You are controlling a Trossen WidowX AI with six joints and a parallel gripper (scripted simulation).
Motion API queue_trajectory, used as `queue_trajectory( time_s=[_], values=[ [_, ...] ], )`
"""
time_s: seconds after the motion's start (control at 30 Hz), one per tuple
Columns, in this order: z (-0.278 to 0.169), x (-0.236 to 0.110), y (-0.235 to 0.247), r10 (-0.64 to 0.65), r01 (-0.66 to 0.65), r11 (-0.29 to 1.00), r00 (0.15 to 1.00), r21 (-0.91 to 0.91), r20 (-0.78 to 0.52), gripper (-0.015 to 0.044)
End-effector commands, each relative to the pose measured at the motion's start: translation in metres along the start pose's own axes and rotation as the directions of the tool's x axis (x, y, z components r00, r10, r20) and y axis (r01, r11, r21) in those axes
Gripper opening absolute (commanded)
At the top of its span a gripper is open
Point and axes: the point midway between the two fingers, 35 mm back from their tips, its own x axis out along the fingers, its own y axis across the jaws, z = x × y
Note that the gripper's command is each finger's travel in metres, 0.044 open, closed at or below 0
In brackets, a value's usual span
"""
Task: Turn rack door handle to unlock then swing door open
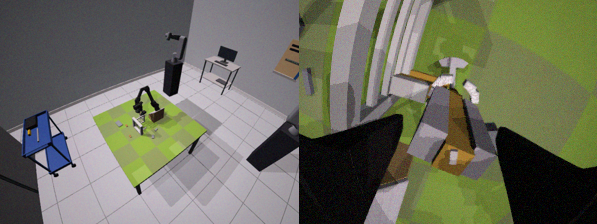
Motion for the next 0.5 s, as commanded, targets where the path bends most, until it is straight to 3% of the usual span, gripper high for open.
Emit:
queue_trajectory(
  time_s=[0.0,0.47],
  values=[
    [0.001,-0.008,0.001,0.005,-0.005,1.0,1.0,0.002,0.003,0.0299],
    [0.001,-0.031,0.001,0.006,-0.006,1.0,1.0,0.002,0.002,0.0299]
  ],
)
